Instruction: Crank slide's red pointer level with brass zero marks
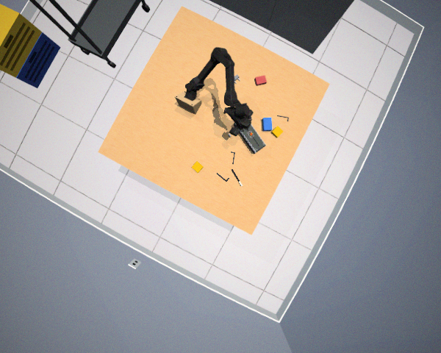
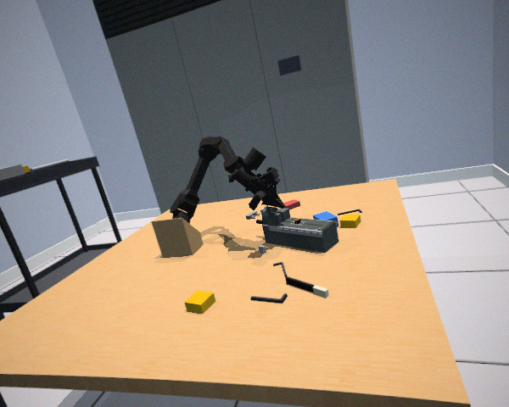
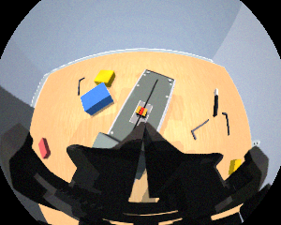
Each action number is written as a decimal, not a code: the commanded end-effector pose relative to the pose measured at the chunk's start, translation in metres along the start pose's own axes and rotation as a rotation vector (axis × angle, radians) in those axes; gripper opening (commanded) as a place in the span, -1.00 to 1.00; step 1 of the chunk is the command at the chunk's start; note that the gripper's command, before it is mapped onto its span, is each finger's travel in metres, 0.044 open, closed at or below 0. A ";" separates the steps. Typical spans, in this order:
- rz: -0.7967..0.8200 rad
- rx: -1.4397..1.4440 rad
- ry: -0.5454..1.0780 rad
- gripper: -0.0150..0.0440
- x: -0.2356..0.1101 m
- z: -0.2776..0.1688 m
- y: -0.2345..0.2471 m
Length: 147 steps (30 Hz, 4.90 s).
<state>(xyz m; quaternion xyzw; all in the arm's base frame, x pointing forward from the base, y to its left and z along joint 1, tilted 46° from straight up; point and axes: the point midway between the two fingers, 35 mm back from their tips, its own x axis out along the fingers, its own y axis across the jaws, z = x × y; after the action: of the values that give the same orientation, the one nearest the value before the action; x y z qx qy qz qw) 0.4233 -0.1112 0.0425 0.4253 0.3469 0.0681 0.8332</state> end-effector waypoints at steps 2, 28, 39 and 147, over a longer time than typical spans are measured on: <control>0.000 0.000 0.000 -0.49 0.000 0.000 0.000; 0.000 0.000 0.000 0.82 0.000 0.000 0.000; 0.000 0.000 0.000 -0.16 0.000 0.000 0.000; 0.002 0.000 0.000 -0.42 0.000 0.000 0.000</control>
<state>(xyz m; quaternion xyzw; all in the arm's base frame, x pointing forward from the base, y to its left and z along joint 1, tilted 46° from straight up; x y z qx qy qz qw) 0.4233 -0.1111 0.0428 0.4257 0.3466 0.0689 0.8330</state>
